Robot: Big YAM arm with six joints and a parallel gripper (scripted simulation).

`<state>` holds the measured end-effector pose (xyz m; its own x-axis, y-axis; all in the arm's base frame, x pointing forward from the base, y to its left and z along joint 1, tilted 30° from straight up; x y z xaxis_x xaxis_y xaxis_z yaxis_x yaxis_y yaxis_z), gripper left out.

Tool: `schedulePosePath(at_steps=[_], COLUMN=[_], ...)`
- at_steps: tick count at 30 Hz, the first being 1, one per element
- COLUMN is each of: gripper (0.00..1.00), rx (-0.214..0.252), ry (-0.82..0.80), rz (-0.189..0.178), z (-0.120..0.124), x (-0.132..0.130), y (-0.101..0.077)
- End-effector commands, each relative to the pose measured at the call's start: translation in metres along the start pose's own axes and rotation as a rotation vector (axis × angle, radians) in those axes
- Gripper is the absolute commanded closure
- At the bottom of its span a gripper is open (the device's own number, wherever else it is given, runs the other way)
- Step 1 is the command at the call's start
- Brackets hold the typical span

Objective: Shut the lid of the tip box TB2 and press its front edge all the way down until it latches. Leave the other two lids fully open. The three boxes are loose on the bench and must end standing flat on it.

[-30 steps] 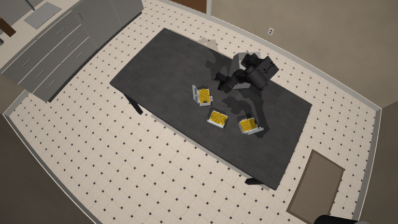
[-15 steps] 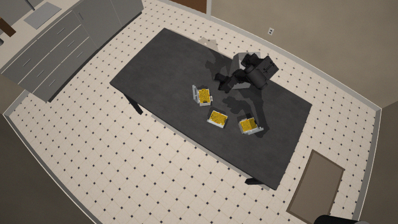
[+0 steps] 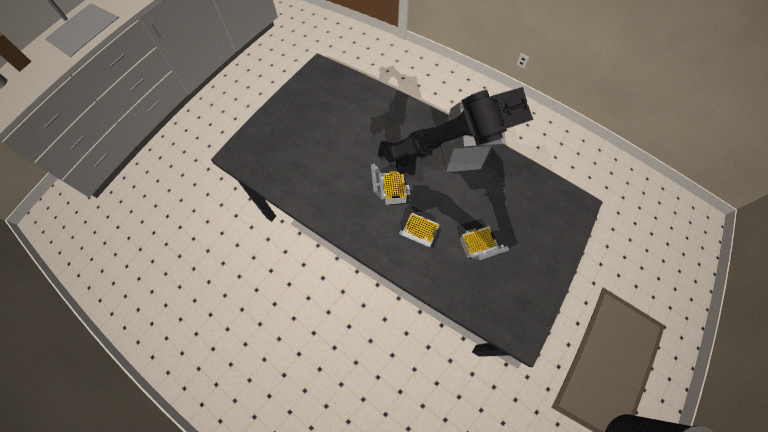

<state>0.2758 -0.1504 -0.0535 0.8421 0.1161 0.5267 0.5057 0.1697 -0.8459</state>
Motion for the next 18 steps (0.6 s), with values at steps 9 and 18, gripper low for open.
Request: schedulePosePath(at_steps=[9, 18], gripper=[1.0, 1.0], rx=[0.164, 0.161], ry=[-0.179, -0.179], rz=[0.064, 0.063], z=[-0.057, -0.091], x=[0.014, 0.026], y=[0.011, 0.017])
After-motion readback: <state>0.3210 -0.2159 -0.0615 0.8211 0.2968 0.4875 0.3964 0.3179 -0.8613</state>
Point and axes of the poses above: the point where the finger pads meet when closed, its own y axis out along the fingers, its own x axis across the jaws, z = x × y, the point moved 6 cm from there along -y, back along the fingers, and after that the axes turned 15 degrees about y, right-handed, at the moved point
